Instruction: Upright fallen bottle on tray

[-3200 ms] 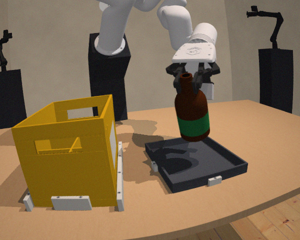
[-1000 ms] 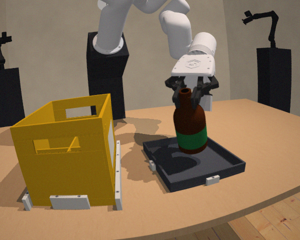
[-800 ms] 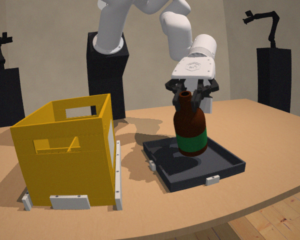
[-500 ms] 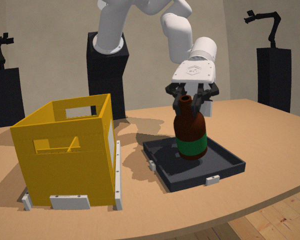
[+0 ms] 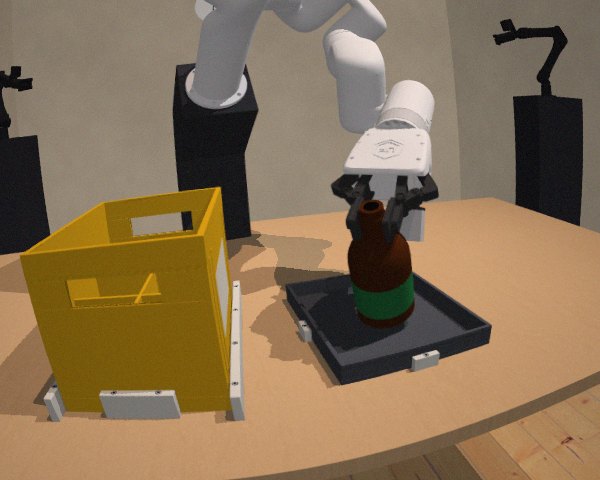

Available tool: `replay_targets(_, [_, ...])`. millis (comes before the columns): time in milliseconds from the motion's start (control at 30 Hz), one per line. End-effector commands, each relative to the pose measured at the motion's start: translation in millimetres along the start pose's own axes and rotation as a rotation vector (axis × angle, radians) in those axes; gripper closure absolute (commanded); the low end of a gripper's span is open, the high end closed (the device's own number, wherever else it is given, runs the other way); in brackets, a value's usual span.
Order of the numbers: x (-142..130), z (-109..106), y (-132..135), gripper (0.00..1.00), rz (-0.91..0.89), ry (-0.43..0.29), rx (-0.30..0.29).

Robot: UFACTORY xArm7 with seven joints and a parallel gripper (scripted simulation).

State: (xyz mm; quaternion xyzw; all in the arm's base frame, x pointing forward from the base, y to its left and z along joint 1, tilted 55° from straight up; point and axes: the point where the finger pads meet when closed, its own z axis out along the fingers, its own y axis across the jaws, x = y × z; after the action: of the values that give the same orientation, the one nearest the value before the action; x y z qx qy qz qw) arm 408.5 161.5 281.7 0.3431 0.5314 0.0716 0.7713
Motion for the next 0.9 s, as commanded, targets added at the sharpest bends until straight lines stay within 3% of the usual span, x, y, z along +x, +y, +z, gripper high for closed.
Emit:
replay_targets(0, [0.7,0.8,0.6,1.0,0.002,-0.001,-0.001])
replay_targets(833, [2.2,1.7,0.6,1.0,0.002,-0.001,-0.001])
replay_targets(867, [2.2,1.7,0.6,0.0,0.002,-0.001,-0.001])
